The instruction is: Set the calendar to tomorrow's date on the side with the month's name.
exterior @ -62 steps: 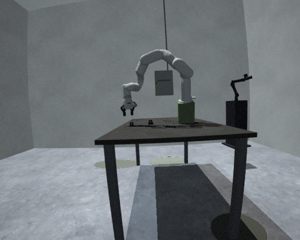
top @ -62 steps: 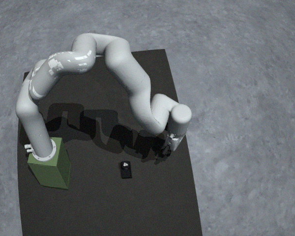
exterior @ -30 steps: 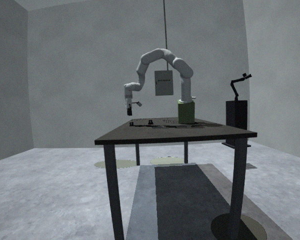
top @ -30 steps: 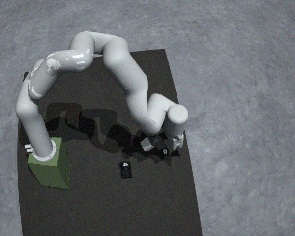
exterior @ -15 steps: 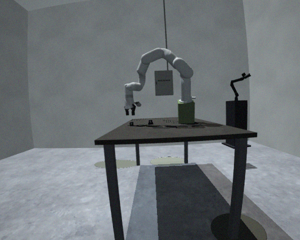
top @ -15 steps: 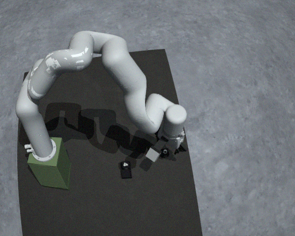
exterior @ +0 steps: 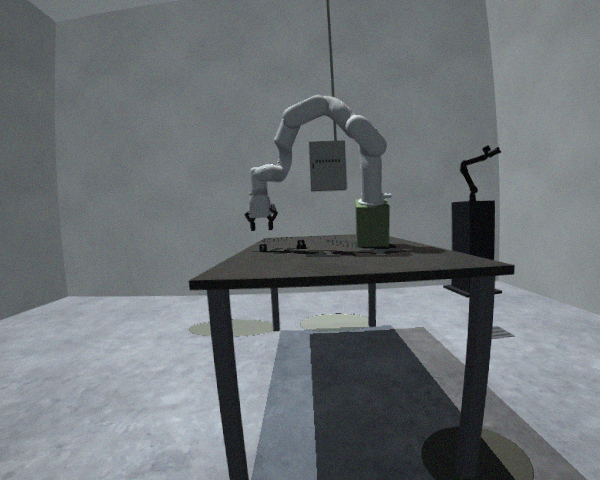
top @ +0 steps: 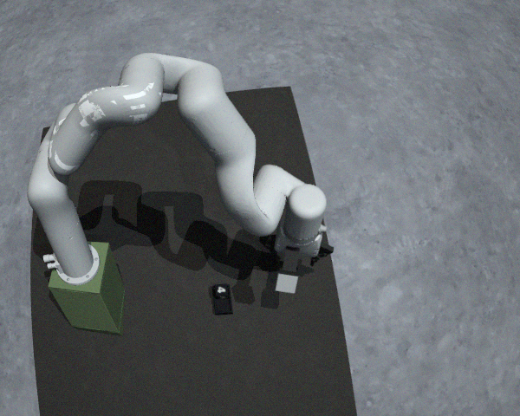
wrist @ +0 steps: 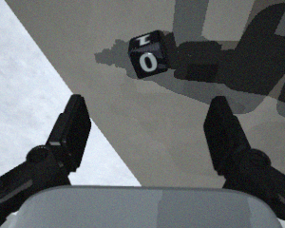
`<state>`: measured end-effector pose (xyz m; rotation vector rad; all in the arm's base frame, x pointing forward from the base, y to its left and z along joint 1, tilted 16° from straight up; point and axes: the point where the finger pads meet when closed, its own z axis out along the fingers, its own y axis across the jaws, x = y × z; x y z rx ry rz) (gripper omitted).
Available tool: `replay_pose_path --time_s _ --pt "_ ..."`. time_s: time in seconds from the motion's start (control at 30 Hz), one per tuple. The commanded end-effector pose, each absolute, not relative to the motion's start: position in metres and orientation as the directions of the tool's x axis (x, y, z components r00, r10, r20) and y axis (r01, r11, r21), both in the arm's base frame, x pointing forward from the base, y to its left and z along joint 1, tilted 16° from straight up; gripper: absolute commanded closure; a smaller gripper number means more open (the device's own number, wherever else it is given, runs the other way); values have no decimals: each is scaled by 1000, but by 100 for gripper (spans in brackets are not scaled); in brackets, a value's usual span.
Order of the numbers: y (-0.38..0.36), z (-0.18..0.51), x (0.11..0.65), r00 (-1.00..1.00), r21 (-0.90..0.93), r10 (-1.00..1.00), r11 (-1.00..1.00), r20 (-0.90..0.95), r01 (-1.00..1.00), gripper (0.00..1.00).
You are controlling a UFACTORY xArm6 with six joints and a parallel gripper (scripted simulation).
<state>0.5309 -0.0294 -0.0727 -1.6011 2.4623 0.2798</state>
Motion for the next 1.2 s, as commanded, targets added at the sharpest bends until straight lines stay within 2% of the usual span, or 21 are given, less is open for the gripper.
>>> replay_pose_path --time_s 0.0,0.33,0.73,0.77,1.17 --pt "-30 -71 531 -310 18 -908 318 -282 -948 0" --pt "-30 -71 529 -120 -37 -953 136 -280 -990 0" --pt "-30 -71 528 -87 -46 -957 104 -278 -994 0" --pt "-30 -71 528 -87 -46 -957 104 -278 -994 51" --pt "-30 -71 528 -87 -46 -957 104 -278 -994 51"
